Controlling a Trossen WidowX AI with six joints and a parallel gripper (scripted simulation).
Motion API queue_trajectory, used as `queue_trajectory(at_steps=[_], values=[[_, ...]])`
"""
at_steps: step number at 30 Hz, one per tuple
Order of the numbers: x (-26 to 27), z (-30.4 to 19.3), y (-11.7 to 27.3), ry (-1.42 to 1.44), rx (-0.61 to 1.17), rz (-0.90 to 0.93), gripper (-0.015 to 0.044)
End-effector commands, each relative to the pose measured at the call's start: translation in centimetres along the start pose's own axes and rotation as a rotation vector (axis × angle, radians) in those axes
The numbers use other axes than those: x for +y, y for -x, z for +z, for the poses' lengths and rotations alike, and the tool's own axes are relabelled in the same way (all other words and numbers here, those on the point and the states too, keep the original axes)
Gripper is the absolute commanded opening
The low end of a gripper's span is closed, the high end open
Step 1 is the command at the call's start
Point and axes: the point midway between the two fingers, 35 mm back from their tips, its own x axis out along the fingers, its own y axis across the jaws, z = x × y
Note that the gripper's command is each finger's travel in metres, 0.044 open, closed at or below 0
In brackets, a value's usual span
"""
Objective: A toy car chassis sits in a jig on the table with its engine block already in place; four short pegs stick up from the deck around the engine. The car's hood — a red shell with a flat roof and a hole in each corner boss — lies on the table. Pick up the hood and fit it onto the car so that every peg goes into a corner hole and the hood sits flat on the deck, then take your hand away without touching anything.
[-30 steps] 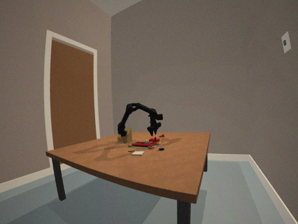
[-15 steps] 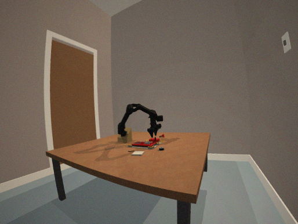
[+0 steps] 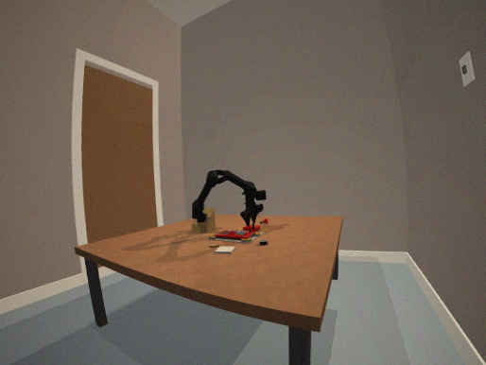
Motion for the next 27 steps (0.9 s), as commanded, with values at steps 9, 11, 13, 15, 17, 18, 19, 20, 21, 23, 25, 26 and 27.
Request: queue_trajectory(at_steps=[9, 11, 13, 15, 17, 18, 19, 20, 21, 23, 25, 26, 27], values=[[-0.1, 0.0, -0.7, 0.005, -0.002, -0.006, 0.044], [-0.1, 0.0, -0.8, 0.005, -0.002, -0.006, 0.044], [-0.1, 0.0, -0.9, 0.005, -0.002, -0.006, 0.044], [-0.1, 0.0, -1.0, 0.005, -0.002, -0.006, 0.044], [-0.1, 0.0, -1.1, 0.005, -0.002, -0.006, 0.044], [-0.1, 0.0, -1.1, 0.005, -0.002, -0.006, 0.044], [-0.1, 0.0, -1.2, 0.005, -0.002, -0.006, 0.044], [-0.1, 0.0, -1.2, 0.005, -0.002, -0.006, 0.044], [-0.1, 0.0, -1.3, 0.005, -0.002, -0.006, 0.044], [-0.1, 0.0, -1.4, 0.005, -0.002, -0.006, 0.044], [-0.1, 0.0, -1.5, 0.005, -0.002, -0.006, 0.044], [-0.1, 0.0, -1.5, 0.005, -0.002, -0.006, 0.044], [-0.1, 0.0, -1.6, 0.005, -0.002, -0.006, 0.044]])
